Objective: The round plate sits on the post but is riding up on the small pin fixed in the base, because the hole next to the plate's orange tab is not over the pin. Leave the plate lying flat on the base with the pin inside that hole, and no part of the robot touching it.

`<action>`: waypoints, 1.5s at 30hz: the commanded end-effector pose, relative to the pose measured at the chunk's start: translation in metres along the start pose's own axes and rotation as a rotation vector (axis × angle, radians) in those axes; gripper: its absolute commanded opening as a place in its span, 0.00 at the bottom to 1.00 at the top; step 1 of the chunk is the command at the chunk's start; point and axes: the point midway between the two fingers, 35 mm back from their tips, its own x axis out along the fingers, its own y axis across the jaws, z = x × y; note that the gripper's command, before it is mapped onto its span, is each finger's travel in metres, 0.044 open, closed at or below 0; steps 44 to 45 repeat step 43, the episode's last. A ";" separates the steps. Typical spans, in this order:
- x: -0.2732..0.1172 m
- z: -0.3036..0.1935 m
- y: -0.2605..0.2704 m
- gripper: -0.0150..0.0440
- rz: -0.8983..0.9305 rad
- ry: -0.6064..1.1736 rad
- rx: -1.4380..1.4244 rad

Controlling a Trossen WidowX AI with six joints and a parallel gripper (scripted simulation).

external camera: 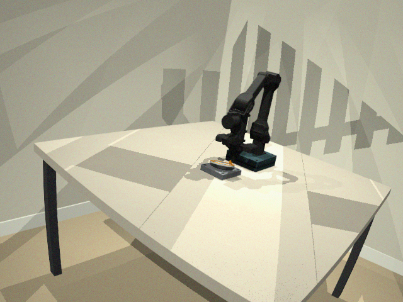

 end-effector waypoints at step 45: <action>-0.035 -0.003 -0.005 0.25 -0.005 0.007 0.001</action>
